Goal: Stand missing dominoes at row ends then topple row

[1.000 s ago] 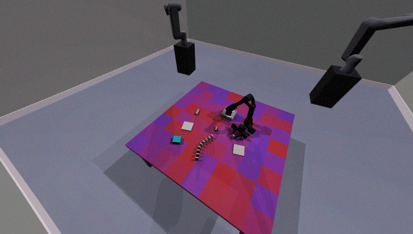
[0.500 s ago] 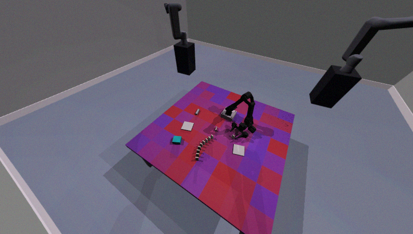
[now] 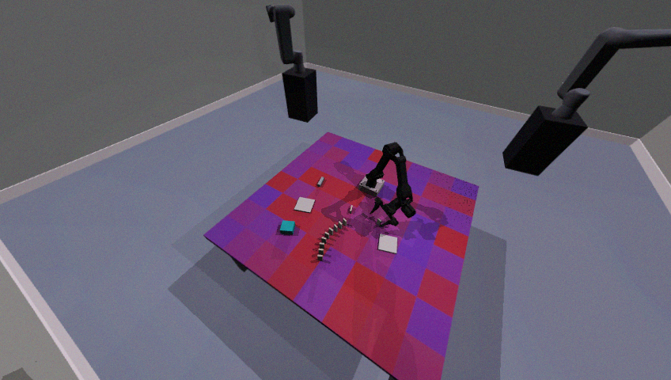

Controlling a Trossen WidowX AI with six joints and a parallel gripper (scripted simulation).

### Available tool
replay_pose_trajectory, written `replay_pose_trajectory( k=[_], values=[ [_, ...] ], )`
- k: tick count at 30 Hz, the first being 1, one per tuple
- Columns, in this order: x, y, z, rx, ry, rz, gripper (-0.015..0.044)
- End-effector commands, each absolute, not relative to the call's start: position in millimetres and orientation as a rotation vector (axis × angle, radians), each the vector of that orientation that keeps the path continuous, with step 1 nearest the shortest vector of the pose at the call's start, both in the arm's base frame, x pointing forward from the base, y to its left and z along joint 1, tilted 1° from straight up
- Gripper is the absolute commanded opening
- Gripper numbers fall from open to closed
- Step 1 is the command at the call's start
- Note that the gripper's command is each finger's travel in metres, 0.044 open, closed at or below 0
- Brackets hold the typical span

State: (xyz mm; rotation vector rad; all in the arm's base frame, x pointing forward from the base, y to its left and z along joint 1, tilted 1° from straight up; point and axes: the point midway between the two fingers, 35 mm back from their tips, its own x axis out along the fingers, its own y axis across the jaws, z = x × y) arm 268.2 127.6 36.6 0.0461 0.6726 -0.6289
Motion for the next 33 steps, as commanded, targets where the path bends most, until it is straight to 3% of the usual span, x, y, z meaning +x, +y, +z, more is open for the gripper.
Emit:
replay_pose_trajectory(
  k=[1, 6, 20, 27, 33],
  values=[
    [273.3, 126.7, 54.9, 0.186, 1.173, -0.562, 0.0440],
    [268.0, 131.9, 98.4, 0.400, 1.501, -0.353, 0.0440],
    [268.0, 132.2, 99.1, 0.410, 1.511, -0.343, 0.0440],
    [270.3, 134.4, 41.5, 0.410, 1.511, -0.343, 0.0440],
    [269.9, 134.3, 34.4, 0.410, 1.511, -0.343, 0.0440]
  ],
)
